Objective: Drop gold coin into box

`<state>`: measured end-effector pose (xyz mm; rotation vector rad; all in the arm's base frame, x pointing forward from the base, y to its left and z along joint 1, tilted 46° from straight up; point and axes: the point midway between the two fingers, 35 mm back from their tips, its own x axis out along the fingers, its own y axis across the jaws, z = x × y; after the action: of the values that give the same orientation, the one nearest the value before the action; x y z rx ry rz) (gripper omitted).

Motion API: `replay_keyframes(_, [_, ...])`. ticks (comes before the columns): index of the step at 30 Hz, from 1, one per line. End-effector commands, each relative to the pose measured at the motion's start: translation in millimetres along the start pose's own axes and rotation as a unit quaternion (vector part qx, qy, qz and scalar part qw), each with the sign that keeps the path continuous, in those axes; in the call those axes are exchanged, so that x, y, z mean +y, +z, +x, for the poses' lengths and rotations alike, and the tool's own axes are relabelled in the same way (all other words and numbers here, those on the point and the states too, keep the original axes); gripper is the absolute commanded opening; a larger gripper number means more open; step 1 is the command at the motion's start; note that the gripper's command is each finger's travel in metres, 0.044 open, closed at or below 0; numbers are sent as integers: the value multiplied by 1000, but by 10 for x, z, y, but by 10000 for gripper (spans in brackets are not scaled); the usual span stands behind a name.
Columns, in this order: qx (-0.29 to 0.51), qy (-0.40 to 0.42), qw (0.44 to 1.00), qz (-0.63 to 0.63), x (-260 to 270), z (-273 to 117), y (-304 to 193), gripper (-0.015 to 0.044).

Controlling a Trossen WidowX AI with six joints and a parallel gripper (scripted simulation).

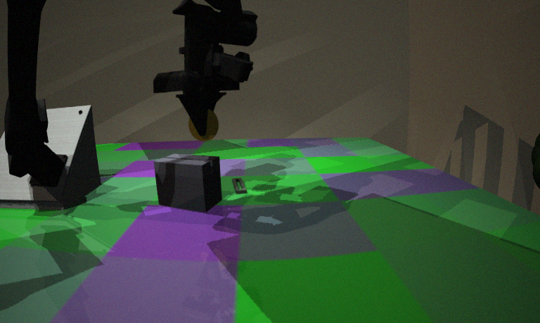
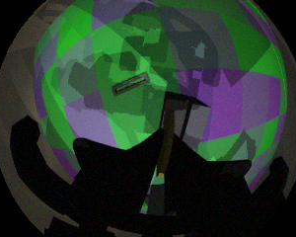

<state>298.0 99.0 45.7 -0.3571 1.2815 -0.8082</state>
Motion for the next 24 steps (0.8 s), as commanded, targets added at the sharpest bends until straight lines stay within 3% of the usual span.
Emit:
replay_keyframes(1, [1, 1, 1000, -2, -75, 10, -55, 0])
replay_keyframes(24, [0, -1, 1000, -1, -257, 39, -169, 0])
